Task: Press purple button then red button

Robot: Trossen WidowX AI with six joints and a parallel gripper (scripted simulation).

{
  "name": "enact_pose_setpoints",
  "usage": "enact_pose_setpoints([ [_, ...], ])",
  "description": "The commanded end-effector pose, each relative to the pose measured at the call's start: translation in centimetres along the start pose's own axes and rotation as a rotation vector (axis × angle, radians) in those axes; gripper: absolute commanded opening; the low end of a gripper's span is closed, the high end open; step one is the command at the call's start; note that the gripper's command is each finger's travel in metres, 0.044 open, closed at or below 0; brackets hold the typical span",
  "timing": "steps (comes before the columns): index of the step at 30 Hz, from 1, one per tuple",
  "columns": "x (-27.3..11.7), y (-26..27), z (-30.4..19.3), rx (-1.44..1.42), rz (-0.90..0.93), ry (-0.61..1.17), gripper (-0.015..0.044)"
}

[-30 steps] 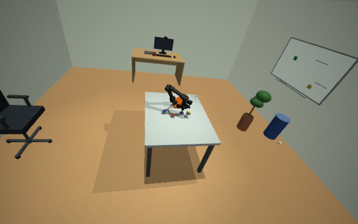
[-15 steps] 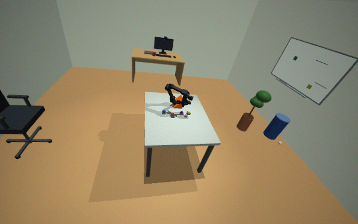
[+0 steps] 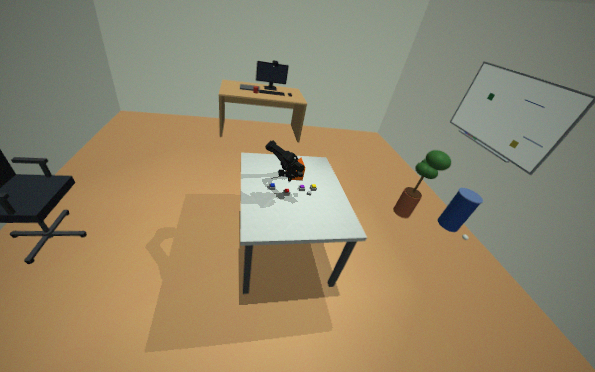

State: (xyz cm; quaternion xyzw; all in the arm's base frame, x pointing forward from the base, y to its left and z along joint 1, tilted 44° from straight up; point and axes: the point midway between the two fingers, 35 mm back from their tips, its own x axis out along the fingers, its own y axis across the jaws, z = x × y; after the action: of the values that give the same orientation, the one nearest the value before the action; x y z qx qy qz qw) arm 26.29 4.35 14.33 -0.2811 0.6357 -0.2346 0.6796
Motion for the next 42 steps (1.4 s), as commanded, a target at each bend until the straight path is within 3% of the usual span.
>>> enact_pose_setpoints([
  [1, 2.8, -0.4, 0.1, -0.001, -0.007, 0.003, 0.0020],
  [5, 5.8, -0.5, -0.1, 0.000, -0.011, 0.003, 0.0020],
  [42, 9.0, -0.6, -0.1, 0.000, -0.012, 0.002, 0.0020],
])
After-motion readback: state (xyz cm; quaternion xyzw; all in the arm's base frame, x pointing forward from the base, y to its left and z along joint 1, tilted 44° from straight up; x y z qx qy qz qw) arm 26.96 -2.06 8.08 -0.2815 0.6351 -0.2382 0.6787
